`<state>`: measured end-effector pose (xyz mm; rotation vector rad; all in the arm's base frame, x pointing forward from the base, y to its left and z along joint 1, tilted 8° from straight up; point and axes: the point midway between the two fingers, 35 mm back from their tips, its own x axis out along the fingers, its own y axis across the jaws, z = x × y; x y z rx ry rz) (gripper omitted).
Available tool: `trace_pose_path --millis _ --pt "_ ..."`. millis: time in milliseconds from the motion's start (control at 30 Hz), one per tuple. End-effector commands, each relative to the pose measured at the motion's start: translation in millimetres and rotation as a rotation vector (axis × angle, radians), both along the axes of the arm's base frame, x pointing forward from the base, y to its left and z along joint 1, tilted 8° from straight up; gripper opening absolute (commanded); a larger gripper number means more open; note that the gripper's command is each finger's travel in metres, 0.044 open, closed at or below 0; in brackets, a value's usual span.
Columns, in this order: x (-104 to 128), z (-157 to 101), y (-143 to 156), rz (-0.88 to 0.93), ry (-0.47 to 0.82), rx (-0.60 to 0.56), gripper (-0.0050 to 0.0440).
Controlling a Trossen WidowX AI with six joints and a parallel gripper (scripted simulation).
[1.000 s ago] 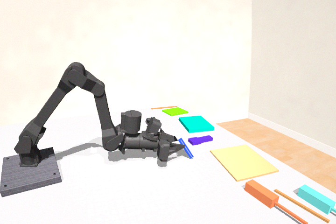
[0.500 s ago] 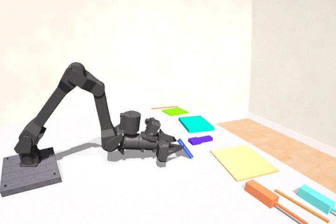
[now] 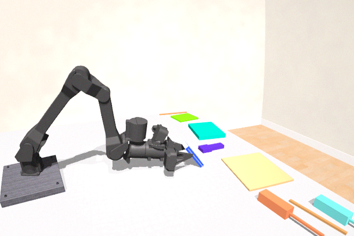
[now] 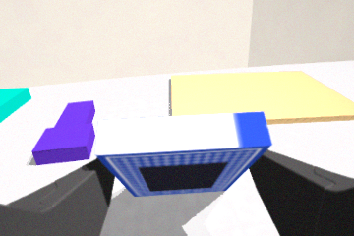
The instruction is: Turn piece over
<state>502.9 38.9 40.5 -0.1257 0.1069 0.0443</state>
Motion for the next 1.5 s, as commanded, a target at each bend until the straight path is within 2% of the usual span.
trace_pose_path --millis 0,1467 --pt "-0.4 -3.9 -0.5 -0.001 0.005 -0.002 0.0" --pt "-9.0 -12.4 -2.0 -0.003 0.017 -0.005 0.0"
